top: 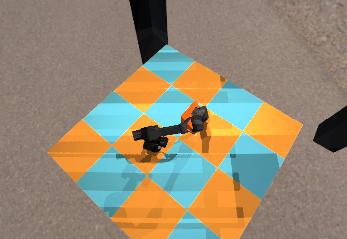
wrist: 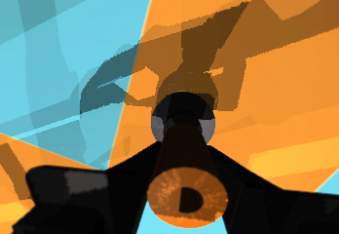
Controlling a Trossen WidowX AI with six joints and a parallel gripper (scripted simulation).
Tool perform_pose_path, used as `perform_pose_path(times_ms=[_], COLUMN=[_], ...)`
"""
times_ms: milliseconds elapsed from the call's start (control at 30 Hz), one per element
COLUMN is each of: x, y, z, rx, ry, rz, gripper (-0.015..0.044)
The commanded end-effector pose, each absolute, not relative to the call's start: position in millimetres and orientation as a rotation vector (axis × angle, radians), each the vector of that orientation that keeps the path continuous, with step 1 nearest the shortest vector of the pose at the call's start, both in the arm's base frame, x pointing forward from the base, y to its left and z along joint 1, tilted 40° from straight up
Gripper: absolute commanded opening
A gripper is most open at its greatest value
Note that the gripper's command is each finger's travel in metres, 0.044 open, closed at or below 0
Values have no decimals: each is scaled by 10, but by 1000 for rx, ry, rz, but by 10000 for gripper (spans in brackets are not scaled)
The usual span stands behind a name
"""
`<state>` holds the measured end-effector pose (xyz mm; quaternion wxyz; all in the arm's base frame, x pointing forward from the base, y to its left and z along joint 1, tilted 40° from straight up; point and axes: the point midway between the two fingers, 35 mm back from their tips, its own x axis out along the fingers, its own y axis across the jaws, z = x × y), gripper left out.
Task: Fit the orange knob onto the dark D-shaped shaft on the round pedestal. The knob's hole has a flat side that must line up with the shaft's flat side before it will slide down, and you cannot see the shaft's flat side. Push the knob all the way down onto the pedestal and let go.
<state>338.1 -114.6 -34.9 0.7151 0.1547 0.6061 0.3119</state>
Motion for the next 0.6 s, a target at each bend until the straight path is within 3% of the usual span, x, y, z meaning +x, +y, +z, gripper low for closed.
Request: perform_pose_path(times_ms=[0,567], x=[3412,3403], y=[-1176,-1165], z=[-323,-321], rx=[336,336], ry=[1335,1335], rz=[688,688], gripper=[0,0])
